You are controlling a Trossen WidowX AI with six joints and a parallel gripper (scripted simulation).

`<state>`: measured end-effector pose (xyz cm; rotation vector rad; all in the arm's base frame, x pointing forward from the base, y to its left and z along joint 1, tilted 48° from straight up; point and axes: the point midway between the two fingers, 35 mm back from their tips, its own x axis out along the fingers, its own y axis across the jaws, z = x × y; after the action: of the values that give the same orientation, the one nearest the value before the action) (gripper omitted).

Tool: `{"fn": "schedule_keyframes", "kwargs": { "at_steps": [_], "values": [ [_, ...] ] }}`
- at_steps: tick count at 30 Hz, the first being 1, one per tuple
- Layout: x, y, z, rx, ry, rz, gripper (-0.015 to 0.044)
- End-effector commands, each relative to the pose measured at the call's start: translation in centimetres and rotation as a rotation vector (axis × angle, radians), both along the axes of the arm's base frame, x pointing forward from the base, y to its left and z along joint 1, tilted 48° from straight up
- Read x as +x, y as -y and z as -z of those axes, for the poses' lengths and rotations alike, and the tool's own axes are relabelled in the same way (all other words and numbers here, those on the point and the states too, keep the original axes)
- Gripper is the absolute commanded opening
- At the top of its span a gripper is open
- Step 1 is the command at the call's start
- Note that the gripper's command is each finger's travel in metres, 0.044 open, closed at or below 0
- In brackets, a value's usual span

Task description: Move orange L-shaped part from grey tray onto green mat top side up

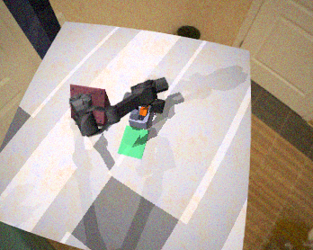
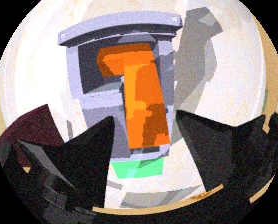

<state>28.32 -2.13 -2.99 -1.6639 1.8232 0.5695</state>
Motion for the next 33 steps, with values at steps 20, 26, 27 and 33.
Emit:
{"fn": "schedule_keyframes", "kwargs": {
  "at_steps": [20, 26, 27, 33],
  "values": [
    [0.0, 0.1, 0.1, 0.0, -0.001, 0.0, 0.0],
    [0.0, 0.0, 0.0, -0.001, -0.001, 0.0, 0.0],
    [0.0, 0.0, 0.0, -0.001, -0.002, 0.0, 0.0],
    [0.0, -0.7, -0.6, -0.003, -0.005, -0.001, 0.0]
  ]
}}
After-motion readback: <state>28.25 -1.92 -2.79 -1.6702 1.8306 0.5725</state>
